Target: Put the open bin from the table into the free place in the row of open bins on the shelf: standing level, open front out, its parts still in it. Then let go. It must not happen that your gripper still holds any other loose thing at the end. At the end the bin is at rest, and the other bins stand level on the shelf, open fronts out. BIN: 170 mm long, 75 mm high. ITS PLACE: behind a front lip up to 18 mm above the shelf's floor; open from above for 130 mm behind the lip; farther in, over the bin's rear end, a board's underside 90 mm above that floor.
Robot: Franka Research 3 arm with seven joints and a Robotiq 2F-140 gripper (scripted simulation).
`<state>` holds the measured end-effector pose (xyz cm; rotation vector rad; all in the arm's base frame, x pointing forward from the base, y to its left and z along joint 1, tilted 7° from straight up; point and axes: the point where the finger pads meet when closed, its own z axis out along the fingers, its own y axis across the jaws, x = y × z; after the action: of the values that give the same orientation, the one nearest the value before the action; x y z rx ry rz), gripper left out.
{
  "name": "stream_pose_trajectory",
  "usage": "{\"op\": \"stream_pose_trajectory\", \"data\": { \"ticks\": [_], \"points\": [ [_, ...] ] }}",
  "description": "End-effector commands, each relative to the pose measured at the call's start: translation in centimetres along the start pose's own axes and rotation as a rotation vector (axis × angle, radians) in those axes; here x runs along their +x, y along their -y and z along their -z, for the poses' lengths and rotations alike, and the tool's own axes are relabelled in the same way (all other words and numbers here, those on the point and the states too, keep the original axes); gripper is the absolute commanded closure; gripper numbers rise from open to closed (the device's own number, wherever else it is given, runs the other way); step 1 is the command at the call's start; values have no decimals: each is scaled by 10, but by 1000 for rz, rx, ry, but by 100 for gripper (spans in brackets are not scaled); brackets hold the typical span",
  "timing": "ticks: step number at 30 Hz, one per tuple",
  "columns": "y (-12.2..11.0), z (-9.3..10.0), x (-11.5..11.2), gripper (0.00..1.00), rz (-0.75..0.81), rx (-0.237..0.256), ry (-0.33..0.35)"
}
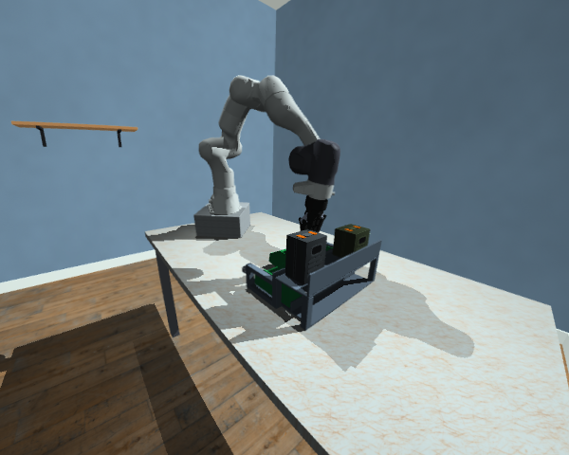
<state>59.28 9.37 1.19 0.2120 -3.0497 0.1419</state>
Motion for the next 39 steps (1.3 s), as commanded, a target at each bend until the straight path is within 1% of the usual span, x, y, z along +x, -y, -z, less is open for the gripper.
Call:
{"op": "stream_pose_trajectory", "data": {
  "ticks": [1,24,39],
  "points": [
    [-1,2,-3,100,1,-3,6],
    [-1,0,-2,100,1,-3,36],
    [-1,0,-2,100,1,-3,38]
  ]
}}
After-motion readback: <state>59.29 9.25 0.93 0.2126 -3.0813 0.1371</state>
